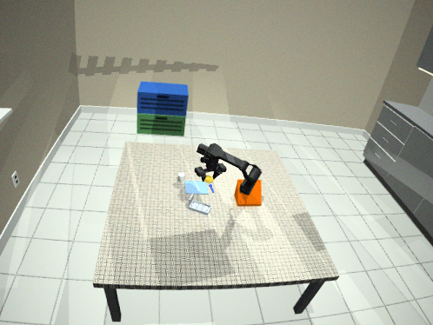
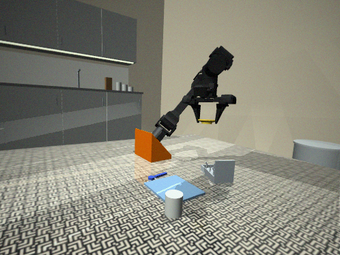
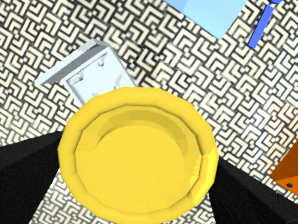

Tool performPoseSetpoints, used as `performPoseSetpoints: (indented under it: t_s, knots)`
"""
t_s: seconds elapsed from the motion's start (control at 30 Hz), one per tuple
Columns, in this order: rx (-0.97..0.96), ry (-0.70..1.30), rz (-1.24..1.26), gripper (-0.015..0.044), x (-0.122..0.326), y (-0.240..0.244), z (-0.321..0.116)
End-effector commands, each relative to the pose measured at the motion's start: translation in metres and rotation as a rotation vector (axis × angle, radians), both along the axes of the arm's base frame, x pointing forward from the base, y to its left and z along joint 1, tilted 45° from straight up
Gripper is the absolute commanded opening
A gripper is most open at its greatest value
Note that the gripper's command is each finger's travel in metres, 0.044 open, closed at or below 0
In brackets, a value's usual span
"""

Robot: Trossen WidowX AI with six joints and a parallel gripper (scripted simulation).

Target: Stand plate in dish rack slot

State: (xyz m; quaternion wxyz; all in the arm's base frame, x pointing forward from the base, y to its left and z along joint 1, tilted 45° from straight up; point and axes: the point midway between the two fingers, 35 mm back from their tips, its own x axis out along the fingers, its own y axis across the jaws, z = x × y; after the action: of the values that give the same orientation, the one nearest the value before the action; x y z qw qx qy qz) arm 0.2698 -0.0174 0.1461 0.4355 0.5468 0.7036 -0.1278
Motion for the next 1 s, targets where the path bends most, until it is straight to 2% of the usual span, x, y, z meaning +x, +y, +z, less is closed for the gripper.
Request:
performPoseSetpoints:
  t_s: [0.0, 0.63, 0.97]
  knots:
    - [0.0, 0.076, -0.104, 0.0, -0.012, 0.012, 0.011]
    - [0.016, 0.478, -0.591, 0.0, -0.07, 0.06, 0.041]
    - [-0.036, 0.486, -0.582, 0.0, -0.075, 0.064, 0.034]
